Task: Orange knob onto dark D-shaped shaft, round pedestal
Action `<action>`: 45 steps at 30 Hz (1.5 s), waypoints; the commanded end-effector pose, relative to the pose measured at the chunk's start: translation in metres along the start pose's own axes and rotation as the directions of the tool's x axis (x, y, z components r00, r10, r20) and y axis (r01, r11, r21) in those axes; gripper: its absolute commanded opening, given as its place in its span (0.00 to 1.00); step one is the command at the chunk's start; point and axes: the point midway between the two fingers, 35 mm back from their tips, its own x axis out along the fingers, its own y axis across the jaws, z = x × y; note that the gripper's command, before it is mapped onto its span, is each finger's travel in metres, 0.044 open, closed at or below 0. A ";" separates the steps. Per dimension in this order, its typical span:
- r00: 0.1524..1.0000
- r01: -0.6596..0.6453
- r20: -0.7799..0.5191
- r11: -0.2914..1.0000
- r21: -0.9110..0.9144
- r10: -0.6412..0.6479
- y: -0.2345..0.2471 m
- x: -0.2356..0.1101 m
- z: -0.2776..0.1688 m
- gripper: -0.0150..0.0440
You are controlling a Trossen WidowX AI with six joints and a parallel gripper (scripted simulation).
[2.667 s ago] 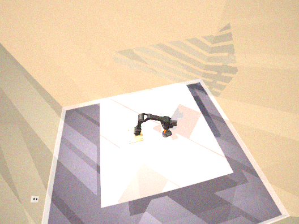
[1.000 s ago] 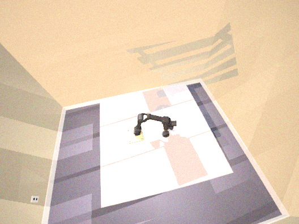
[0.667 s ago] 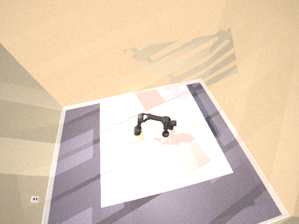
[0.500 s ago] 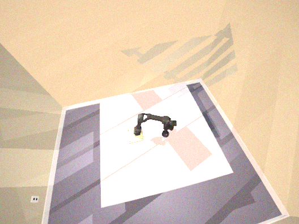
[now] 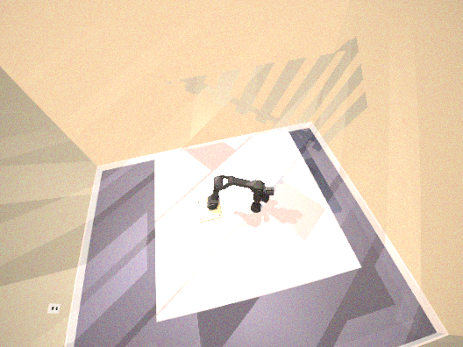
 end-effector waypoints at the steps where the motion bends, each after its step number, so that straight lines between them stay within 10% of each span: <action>1: 1.000 0.002 0.002 1.000 0.005 -0.002 -0.001 0.001 -0.001 0.25; 45: 1.000 0.002 0.002 0.977 0.213 -0.002 0.000 0.000 0.002 0.25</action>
